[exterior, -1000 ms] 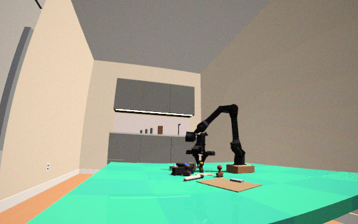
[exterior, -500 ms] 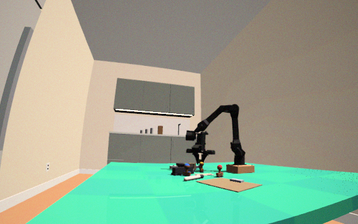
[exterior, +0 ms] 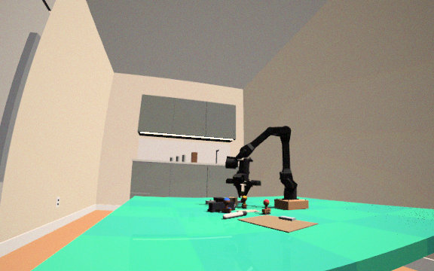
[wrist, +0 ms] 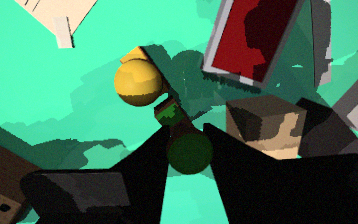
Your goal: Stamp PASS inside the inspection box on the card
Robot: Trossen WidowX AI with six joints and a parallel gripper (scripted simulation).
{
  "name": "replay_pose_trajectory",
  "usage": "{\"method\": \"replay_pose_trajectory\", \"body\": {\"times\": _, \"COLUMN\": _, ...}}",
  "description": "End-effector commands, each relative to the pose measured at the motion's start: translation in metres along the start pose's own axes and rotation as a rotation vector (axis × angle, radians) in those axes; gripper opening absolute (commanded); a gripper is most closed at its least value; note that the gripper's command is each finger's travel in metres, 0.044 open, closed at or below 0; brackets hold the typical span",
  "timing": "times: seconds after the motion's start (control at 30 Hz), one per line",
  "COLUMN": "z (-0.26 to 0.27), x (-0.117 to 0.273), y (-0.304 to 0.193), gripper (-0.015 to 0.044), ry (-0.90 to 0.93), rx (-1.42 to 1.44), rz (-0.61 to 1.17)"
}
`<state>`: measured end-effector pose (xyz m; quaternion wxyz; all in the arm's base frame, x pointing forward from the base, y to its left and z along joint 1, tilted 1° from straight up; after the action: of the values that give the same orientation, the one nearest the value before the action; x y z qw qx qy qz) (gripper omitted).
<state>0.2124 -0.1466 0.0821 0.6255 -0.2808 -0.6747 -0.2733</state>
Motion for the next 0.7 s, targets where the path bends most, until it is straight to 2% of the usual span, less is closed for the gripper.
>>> {"method": "replay_pose_trajectory", "body": {"times": 0.0, "z": -0.0018, "x": 0.0045, "y": 0.0007, "gripper": 0.0000, "ry": -0.011, "rx": 0.005, "rz": -0.008}}
{"method": "replay_pose_trajectory", "body": {"times": 0.67, "z": -0.0010, "x": 0.0144, "y": 0.0001, "gripper": 0.0000, "ry": -0.027, "rx": 0.005, "rz": -0.014}}
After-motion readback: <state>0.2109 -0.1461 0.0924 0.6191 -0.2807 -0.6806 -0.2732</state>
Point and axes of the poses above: the point midway between the two fingers, 35 mm back from their tips, its own x axis back along the fingers, its own z axis across the jaws, y = z × x, the point moved 4 cm from there along x, back along the fingers, and after that the axes turned 8 degrees about x, right-handed, at the moved point
